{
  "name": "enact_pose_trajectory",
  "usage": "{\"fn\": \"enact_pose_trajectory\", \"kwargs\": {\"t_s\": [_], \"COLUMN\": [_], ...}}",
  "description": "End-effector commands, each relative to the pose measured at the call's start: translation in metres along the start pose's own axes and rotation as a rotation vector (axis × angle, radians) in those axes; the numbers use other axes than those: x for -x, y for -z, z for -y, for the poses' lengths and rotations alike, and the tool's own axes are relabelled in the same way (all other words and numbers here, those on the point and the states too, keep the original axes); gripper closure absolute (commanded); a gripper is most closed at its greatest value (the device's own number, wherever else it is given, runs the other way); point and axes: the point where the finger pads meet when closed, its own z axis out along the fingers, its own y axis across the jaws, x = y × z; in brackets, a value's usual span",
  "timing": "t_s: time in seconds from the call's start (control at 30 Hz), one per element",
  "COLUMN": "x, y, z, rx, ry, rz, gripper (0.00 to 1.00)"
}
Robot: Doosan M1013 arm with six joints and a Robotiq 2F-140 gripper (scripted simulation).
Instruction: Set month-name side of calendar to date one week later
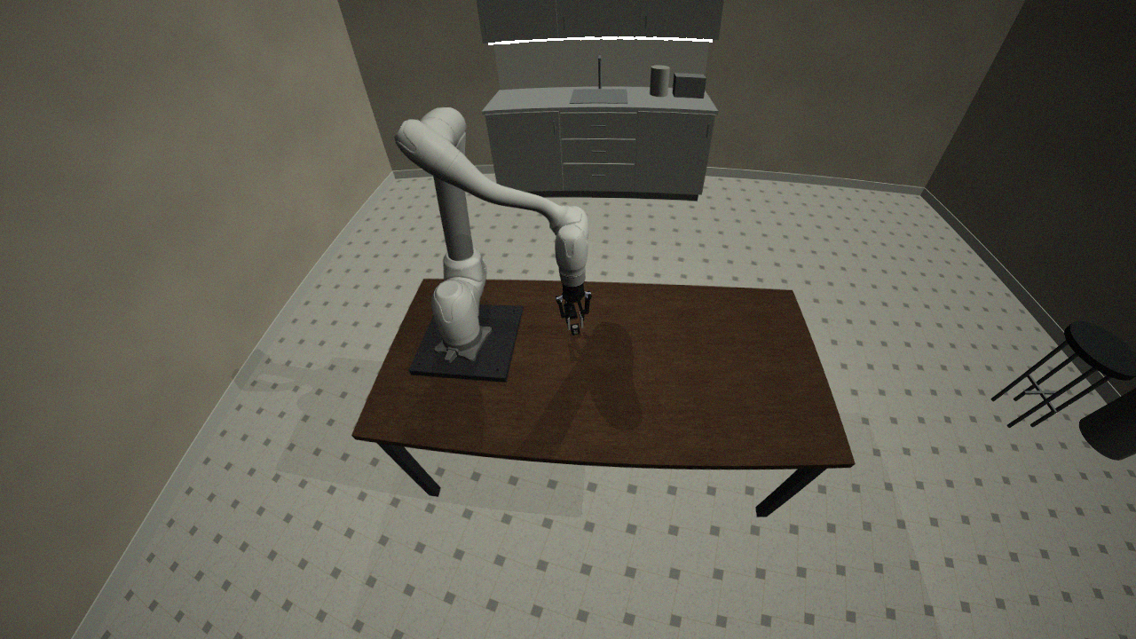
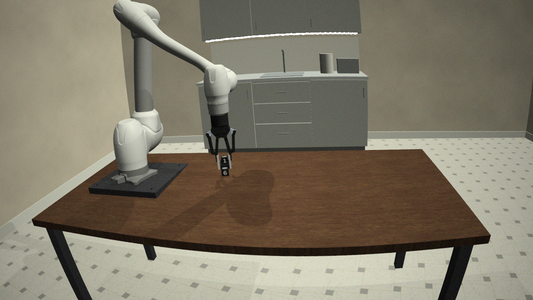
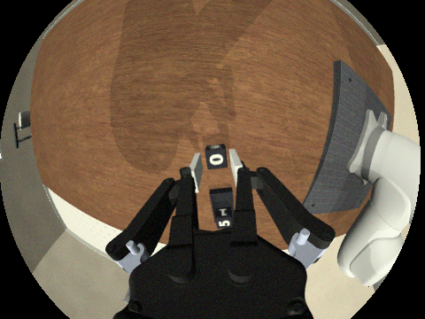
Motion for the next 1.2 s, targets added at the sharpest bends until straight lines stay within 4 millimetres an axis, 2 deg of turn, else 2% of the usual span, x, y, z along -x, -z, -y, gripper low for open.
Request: {"fn": "enact_pose_trajectory", "kwargs": {"t_s": [0.0,0.43,1.17], "x": [0.0,0.0,0.0], "y": [-0.005,-0.02,-0.022], "z": [0.0,0.0,0.0], "rx": [0.0,0.0,0.0], "ry": [0.0,0.0,0.0], "rz": [0.0,0.0,0.0], "gripper": [0.64,0.64,0.64]}}
